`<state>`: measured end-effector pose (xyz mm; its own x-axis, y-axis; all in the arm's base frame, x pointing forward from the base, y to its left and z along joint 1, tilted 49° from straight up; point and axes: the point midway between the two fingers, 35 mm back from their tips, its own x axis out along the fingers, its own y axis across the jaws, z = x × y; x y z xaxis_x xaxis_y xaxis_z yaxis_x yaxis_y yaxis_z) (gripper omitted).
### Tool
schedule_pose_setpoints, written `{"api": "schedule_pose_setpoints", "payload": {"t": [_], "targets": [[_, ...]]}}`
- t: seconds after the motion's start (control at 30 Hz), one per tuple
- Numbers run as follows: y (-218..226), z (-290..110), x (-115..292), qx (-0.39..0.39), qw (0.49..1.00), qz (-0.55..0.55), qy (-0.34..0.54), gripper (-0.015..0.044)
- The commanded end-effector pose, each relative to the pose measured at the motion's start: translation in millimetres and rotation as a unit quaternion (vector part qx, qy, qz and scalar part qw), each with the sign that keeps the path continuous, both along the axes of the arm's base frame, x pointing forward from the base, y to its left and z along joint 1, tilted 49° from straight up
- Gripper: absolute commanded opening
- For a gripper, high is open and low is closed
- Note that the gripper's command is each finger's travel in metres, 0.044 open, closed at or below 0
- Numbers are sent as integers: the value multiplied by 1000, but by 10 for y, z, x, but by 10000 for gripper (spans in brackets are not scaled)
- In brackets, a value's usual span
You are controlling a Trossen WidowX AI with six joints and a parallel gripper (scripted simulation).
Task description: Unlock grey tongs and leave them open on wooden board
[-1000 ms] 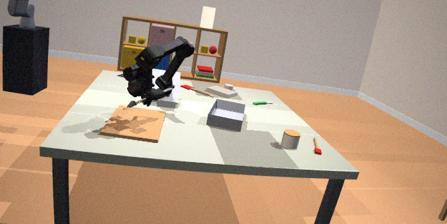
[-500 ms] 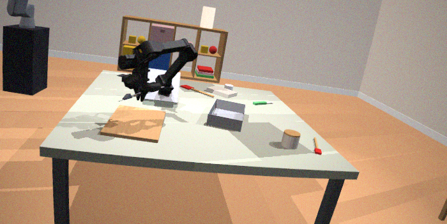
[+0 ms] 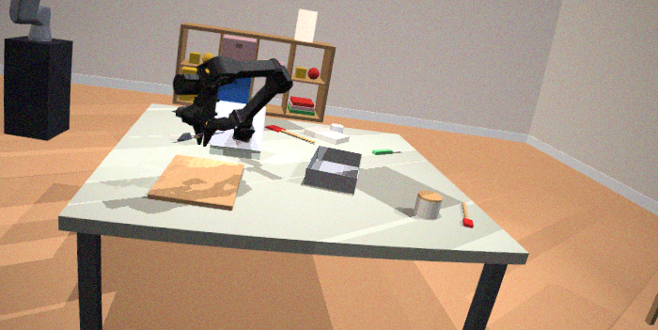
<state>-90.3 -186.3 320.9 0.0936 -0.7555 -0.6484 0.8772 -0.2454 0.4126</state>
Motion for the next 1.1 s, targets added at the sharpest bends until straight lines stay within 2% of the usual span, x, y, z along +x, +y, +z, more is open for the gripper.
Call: {"api": "schedule_pose_setpoints", "payload": {"t": [0.0, 0.53, 1.07], "targets": [[29, 30, 3, -19, 1000, -17, 5, -150], [191, 138, -48, -149, 979, -135, 21, -150], [356, 177, 11, -265, 942, -202, 50, -150]]}}
